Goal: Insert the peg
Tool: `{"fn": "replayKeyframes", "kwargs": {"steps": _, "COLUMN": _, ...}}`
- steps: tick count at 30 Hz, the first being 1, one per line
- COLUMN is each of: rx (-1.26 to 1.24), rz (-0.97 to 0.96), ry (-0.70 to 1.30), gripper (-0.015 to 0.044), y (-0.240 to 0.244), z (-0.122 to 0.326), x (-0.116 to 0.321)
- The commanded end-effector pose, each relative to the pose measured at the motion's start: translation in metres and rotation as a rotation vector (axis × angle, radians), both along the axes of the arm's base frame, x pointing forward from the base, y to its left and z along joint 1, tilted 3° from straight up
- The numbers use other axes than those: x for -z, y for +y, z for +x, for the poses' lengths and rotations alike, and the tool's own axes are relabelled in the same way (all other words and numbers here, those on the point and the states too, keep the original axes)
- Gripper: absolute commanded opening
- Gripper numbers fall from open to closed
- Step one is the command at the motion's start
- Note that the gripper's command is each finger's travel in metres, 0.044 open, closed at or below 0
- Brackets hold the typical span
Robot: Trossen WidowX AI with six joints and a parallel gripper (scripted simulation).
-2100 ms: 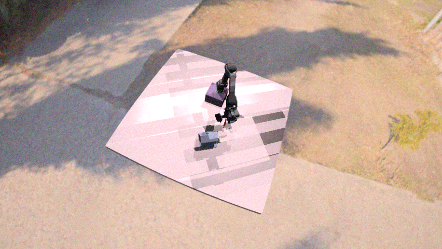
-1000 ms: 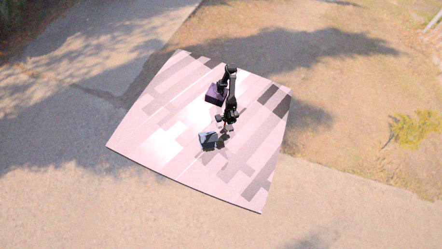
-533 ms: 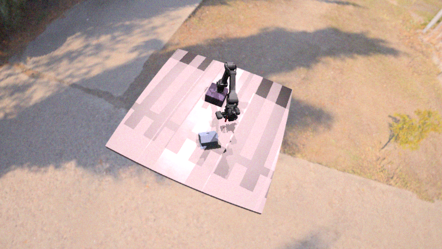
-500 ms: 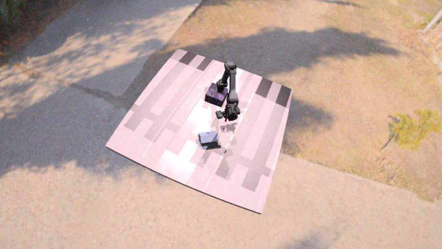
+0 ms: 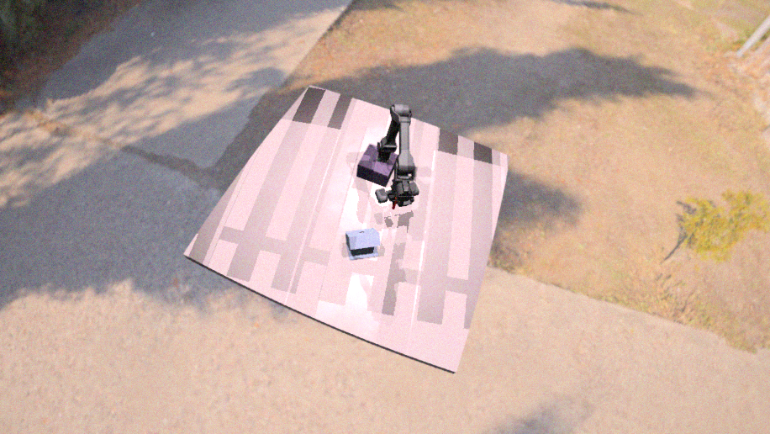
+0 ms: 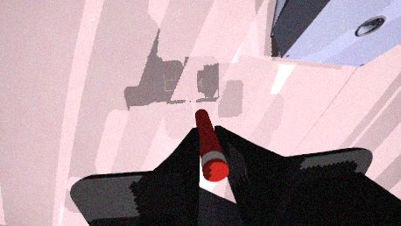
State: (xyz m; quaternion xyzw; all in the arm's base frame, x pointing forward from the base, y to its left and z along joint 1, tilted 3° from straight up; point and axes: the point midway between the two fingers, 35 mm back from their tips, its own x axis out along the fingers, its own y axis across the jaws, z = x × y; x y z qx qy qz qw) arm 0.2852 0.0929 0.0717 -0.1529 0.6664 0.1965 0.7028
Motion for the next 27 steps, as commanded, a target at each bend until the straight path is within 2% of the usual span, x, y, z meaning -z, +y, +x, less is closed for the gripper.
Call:
{"fn": "replayKeyframes", "kwargs": {"steps": 1, "rx": 0.003, "rz": 0.018, "ry": -0.008, "gripper": 0.0, "y": -0.002, "z": 0.001, "x": 0.0}}
{"fn": "replayKeyframes", "kwargs": {"steps": 27, "rx": 0.048, "rz": 0.126, "ry": -0.095, "gripper": 0.0, "y": -0.024, "z": 0.018, "x": 0.001}}
